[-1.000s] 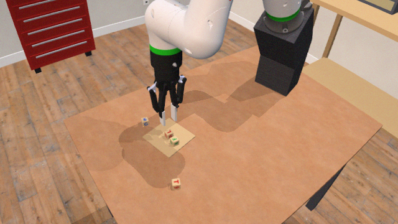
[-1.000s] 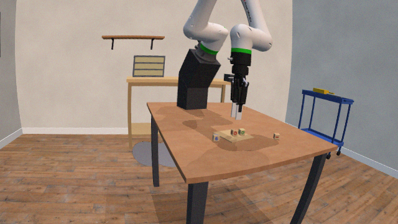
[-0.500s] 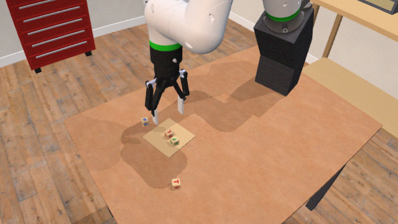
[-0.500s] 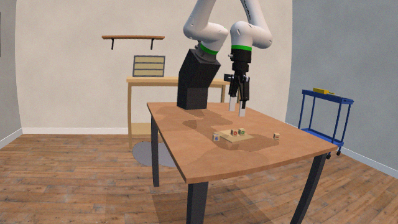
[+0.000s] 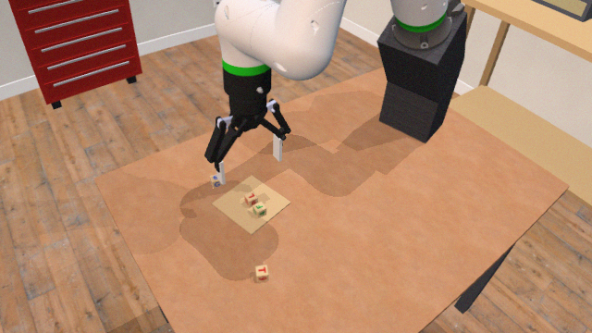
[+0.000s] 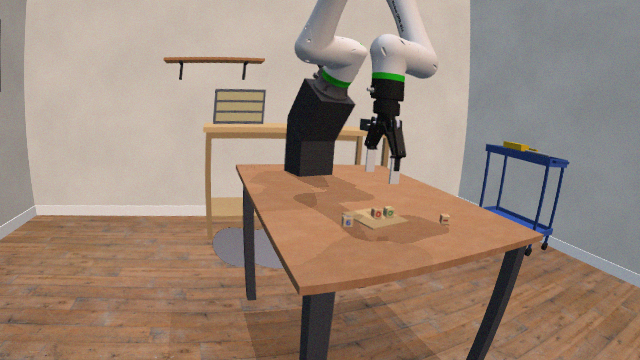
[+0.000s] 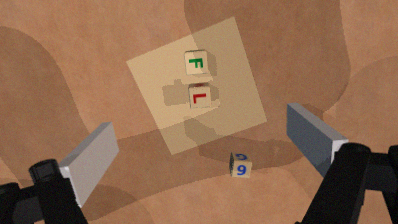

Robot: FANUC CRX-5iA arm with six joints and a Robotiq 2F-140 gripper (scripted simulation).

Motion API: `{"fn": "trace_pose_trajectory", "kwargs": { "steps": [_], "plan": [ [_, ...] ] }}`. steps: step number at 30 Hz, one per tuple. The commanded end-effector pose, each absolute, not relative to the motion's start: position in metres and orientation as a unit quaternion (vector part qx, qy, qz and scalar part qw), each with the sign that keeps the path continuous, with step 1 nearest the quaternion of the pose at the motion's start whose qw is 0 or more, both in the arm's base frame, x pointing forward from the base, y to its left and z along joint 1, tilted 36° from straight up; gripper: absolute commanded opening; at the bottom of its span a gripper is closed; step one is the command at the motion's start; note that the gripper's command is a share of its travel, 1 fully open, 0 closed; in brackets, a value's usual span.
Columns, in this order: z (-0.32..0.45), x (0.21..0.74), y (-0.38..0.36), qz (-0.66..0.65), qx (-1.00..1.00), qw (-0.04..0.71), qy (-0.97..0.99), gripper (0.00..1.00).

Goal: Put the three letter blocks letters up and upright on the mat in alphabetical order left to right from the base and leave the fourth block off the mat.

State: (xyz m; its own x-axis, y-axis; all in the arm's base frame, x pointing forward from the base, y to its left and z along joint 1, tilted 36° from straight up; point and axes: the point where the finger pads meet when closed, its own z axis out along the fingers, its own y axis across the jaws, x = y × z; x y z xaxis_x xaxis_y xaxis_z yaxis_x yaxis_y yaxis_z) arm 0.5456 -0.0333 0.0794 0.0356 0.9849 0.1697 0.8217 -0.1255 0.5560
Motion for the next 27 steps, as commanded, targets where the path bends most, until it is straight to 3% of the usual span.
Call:
{"fn": "trace_pose_trajectory", "kwargs": {
  "steps": [1,27],
  "plan": [
    [0.08,0.546,-0.033,0.263,0.703,0.155,0.642,1.0],
    [0.09,0.563,-0.008,0.293,0.86,0.068,0.412,1.0]
  ]
}}
